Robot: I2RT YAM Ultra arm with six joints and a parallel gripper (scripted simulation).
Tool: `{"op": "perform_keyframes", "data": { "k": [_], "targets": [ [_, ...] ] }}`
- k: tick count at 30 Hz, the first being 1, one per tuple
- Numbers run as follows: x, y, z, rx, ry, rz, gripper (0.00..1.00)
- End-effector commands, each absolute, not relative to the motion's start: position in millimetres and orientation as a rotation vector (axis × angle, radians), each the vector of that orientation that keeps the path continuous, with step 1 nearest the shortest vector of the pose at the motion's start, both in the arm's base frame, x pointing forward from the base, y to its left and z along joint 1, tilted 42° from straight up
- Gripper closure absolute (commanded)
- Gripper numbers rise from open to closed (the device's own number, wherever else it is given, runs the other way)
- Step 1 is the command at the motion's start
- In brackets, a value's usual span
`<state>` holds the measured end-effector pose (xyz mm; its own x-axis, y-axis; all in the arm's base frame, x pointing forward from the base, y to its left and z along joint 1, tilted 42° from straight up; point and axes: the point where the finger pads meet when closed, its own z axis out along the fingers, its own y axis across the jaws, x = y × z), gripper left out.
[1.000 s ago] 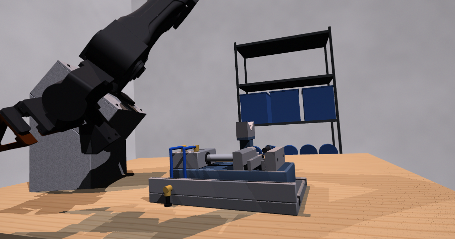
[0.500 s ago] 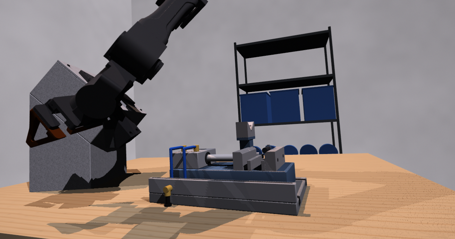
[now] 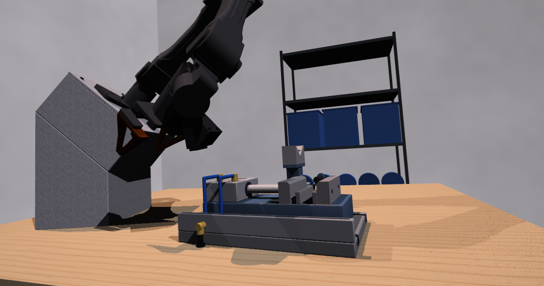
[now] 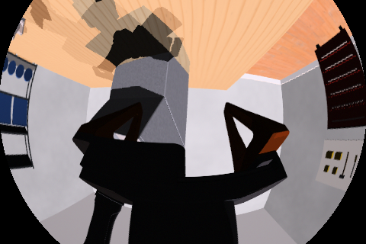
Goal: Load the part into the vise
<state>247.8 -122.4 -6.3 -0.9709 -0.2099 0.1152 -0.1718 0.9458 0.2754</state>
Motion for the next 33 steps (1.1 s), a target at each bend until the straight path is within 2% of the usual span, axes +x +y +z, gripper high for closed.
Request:
{"op": "perform_keyframes", "data": {
  "k": [1, 33],
  "targets": [
    [245.0, -87.6, 19.5, -0.002, -2.991, -0.500, 0.00],
    [271.4, 44.1, 115.8, -0.749, -3.055, -0.751, 0.00]
  ]
}}
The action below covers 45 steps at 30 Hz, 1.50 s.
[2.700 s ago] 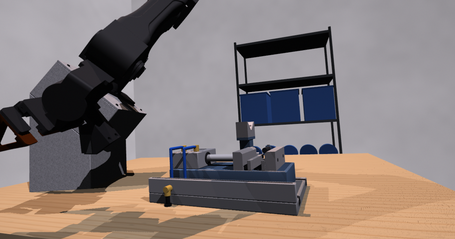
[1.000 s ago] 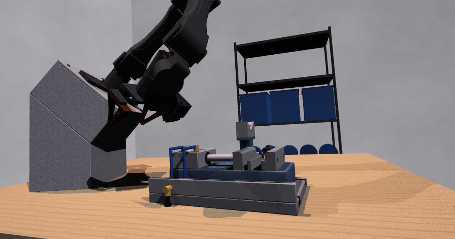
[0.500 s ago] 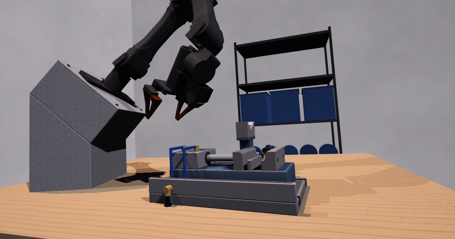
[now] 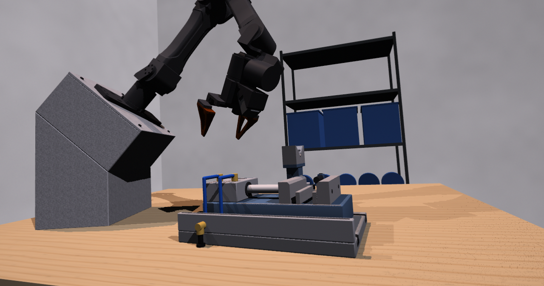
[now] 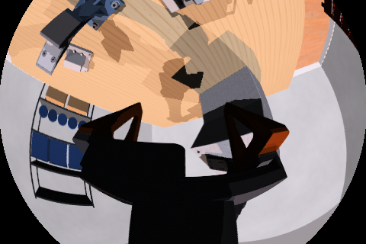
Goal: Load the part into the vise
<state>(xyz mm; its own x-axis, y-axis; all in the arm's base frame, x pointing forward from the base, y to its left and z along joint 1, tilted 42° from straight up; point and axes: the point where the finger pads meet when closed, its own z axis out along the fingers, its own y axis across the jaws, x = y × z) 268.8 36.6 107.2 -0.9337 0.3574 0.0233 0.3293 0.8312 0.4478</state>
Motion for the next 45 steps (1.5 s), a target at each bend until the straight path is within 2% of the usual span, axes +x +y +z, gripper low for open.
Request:
{"op": "perform_keyframes", "data": {
  "k": [1, 16, 45],
  "targets": [
    [271.4, 43.7, 115.6, 0.707, 2.881, 0.704, 0.00],
    [290.2, 104.7, 175.5, 0.960, 2.652, 0.800, 0.00],
    [303.8, 217.2, 242.3, 1.441, 2.298, 0.858, 0.00]
  ]
}}
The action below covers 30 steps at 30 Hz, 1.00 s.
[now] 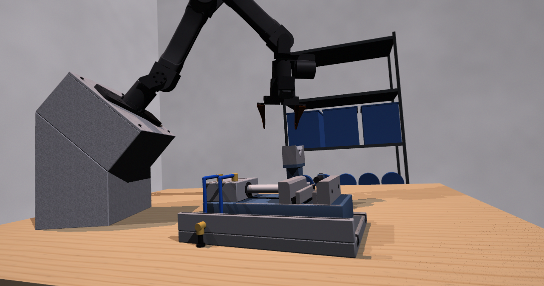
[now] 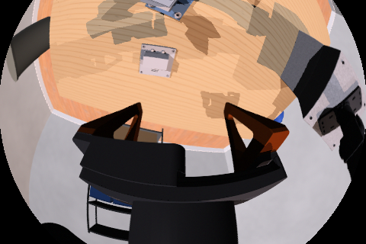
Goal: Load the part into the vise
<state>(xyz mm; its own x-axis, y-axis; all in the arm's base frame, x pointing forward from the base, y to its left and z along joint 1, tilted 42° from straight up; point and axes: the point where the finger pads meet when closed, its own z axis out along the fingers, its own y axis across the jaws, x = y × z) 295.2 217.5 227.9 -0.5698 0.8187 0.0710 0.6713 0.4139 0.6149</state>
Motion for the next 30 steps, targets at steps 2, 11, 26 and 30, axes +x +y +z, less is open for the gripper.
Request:
{"op": "perform_keyframes", "data": {
  "k": [2, 11, 26, 30],
  "targets": [
    [305.5, 230.7, 251.9, 1.488, 2.244, 0.868, 0.00],
    [309.1, 254.1, 268.5, 1.569, 2.149, 0.879, 0.00],
    [306.7, 260.5, 285.4, 1.594, 2.095, 0.923, 0.00],
    [306.7, 260.5, 285.4, 1.594, 2.095, 0.923, 0.19]
  ]
}}
